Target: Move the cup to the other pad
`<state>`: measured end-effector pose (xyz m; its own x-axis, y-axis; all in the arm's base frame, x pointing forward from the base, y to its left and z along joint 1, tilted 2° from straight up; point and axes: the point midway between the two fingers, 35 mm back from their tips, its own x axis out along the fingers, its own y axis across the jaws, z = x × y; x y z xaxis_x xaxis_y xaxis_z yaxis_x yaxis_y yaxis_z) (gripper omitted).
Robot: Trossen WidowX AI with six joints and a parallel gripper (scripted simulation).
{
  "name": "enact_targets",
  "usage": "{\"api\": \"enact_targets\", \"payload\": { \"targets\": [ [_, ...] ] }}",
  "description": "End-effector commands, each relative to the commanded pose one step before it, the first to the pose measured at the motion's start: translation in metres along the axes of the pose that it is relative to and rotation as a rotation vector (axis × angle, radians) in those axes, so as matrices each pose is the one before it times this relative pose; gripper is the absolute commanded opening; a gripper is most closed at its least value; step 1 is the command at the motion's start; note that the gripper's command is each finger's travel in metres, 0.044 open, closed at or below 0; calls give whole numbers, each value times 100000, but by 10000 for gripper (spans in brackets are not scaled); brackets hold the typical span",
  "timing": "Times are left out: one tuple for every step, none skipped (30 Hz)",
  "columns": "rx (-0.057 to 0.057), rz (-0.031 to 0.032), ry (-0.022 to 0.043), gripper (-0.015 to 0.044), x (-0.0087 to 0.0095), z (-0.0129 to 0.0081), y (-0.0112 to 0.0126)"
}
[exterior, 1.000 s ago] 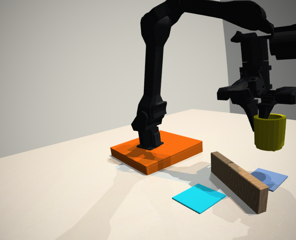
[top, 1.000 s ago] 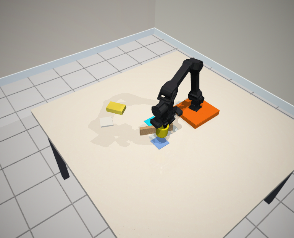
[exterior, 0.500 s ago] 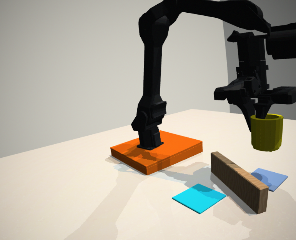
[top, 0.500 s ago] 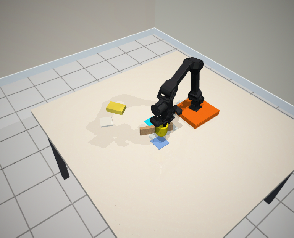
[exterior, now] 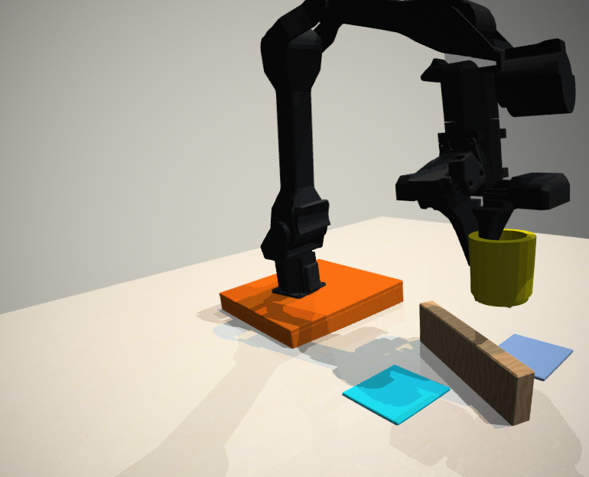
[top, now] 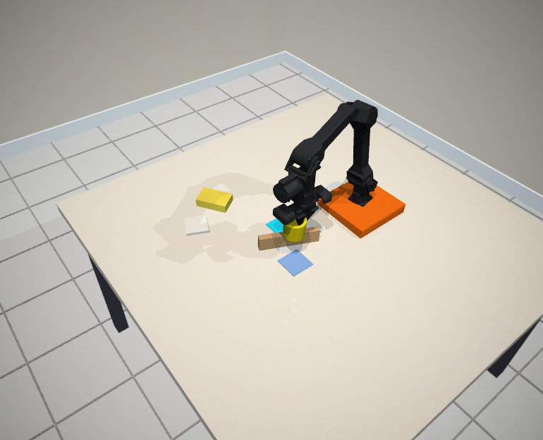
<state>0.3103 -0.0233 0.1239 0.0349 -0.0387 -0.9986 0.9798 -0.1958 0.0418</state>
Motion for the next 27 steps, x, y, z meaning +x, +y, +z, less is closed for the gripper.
{"api": "enact_targets", "payload": {
  "targets": [
    [-386, -138, -398, 0, 42, 1101, -479],
    [2, -9, -22, 0, -12, 225, -96],
    [2, -8, -22, 0, -12, 226, -97],
    [2, -8, -22, 0, -11, 227, -97],
    [1, -8, -21, 0, -11, 227, -97],
    [1, -8, -21, 0, -11, 227, -98],
    [1, -8, -21, 0, -10, 227, -98],
    [1, -8, -21, 0, -10, 226, -98],
    [0, -8, -21, 0, -10, 226, -98],
    [0, -7, -19, 0, -9, 206, -89],
    [0, -7, -19, 0, -8, 205, -89],
    [0, -7, -19, 0, -8, 207, -89],
    [0, -7, -19, 0, -8, 209, -90],
    [0, -7, -19, 0, -8, 209, -90],
    [0, -7, -19, 0, -8, 210, -90],
    [0, -7, -19, 0, -7, 210, -90],
    [0, -7, -19, 0, -7, 210, -90],
    [0, -7, -19, 0, -7, 210, -91],
    [0, -7, -19, 0, -7, 210, -91],
    [0, -7, -19, 0, -6, 210, -91],
    [0, -7, -19, 0, -6, 210, -91],
    [0, -6, -17, 0, -5, 192, -83],
    [0, -6, -17, 0, -5, 192, -83],
    [0, -6, -17, 0, -5, 193, -84],
    [-1, -6, -17, 0, -5, 194, -84],
    [-1, -6, -17, 0, -4, 195, -85],
    [-1, -6, -17, 0, -4, 195, -85]
  ]
}}
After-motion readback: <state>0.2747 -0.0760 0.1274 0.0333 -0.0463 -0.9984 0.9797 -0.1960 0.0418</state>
